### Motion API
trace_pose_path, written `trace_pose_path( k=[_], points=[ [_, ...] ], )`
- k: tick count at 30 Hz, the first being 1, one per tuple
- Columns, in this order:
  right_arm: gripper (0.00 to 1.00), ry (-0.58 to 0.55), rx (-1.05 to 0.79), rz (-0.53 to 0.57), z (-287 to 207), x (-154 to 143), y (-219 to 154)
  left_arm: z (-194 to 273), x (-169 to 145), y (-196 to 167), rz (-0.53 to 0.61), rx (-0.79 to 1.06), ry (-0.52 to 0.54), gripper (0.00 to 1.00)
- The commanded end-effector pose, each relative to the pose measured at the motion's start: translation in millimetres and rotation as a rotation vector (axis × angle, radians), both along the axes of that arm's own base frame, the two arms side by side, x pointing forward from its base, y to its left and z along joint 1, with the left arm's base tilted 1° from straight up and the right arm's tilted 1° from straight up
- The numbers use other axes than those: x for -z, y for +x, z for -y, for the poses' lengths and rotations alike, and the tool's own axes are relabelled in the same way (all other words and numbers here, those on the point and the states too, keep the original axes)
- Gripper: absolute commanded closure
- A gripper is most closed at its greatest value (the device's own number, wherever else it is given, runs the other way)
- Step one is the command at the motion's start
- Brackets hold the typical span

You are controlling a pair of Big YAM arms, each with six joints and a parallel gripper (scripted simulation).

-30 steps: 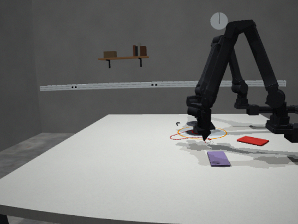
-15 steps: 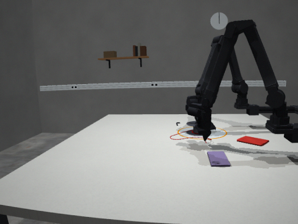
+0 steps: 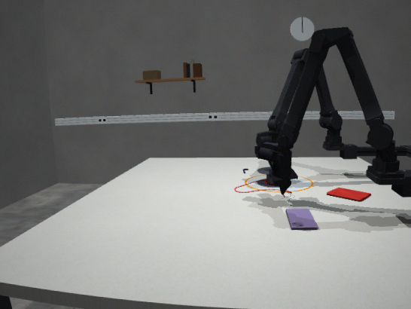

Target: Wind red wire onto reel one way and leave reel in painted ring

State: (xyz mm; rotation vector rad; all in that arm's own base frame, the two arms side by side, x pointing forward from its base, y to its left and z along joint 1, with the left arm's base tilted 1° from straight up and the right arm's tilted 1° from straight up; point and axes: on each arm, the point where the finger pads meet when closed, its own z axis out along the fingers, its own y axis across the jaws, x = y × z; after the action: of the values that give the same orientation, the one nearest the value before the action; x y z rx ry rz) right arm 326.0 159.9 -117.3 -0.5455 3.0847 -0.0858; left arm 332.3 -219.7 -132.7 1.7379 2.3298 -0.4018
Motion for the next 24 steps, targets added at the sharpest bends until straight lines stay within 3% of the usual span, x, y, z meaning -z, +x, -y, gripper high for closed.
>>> trace_pose_path(
  k=[1, 13, 15, 17, 24],
  points=[
    [0.97, 0.023, -0.347, -0.017, -8, -8, 16, 6, -6, 16, 0.026, 0.008, -0.007, 1.0],
    [0.55, 0.025, -0.378, -0.019, -8, -8, 16, 9, -8, 20, 0.023, 0.009, -0.018, 1.0],
    [0.55, 0.025, -0.378, -0.019, -8, -8, 16, 9, -8, 20, 0.023, 0.009, -0.018, 1.0],
    [0.48, 0.025, -0.378, -0.019, -8, -8, 16, 9, -8, 20, 0.024, 0.004, -0.02, 1.0],
    [0.48, 0.025, -0.378, -0.019, 1, -4, 3, 9, -8, 20, 0.024, 0.004, -0.02, 1.0]
  ],
)
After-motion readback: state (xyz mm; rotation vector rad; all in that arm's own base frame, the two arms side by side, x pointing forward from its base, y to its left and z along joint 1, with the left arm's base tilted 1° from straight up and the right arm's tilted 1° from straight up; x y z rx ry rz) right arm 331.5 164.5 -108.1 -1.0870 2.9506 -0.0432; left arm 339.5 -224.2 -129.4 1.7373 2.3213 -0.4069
